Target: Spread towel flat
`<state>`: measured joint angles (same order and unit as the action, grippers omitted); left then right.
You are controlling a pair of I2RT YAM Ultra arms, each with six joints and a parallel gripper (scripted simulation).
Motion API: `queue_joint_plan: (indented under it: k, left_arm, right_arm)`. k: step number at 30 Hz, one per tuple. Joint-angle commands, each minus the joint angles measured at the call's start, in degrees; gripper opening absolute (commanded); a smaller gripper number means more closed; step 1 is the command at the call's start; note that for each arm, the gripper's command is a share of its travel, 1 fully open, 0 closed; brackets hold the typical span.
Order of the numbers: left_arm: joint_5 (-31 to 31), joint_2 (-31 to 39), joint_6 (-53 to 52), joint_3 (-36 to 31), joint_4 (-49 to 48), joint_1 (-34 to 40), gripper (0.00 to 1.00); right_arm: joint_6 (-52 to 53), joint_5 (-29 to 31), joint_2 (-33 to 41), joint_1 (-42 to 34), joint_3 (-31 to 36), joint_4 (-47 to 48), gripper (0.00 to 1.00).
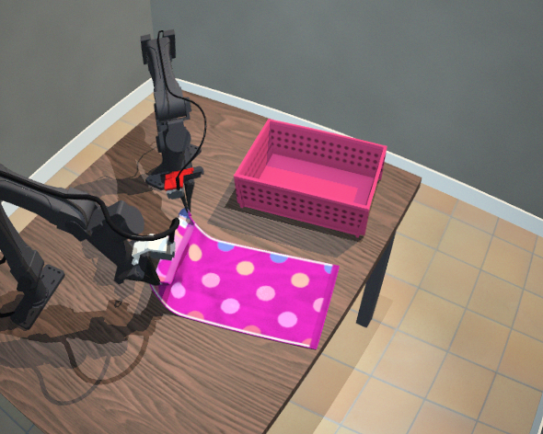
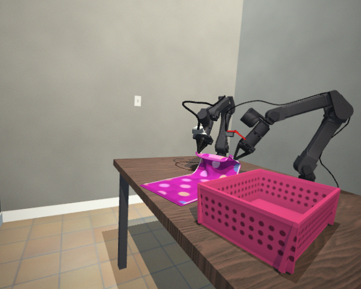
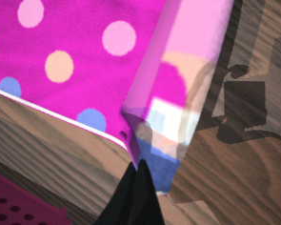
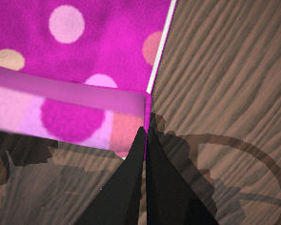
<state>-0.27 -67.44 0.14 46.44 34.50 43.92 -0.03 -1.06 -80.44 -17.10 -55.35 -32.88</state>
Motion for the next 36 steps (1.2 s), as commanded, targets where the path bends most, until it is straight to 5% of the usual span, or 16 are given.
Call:
queue_joint_plan:
  k: [1,8,12,22,36]
  left_arm:
    - [0.75,2.32,0.16,-3.03,-2.27,1.71,0.00]
    - [0.57,4.32,0.10,-12.81,-9.83,8.23,0.00]
    - [0.88,4.39,0.35,-12.74,-10.33,8.35,0.00]
    - [0.46,1.97,0.11,-22.09,-19.56,15.94,0.00]
    - [0.34,-0.70,0.24,-26.57,-26.80,20.56,0.00]
  right_arm:
    - [-0.49,1.36,3.21,-0.42,3.53,4.22,0.00]
    - [-0.59,1.27,9.46,-1.57,16.97,11.05,0.00]
    - [-0.44,1.47,10.20,-0.58,16.24,11.43,0.00]
    - [-0.64,1.24,15.76,-2.86,30.61,18.63,0.00]
    - [-0.66,1.24,18.99,-3.69,38.03,23.01,0.00]
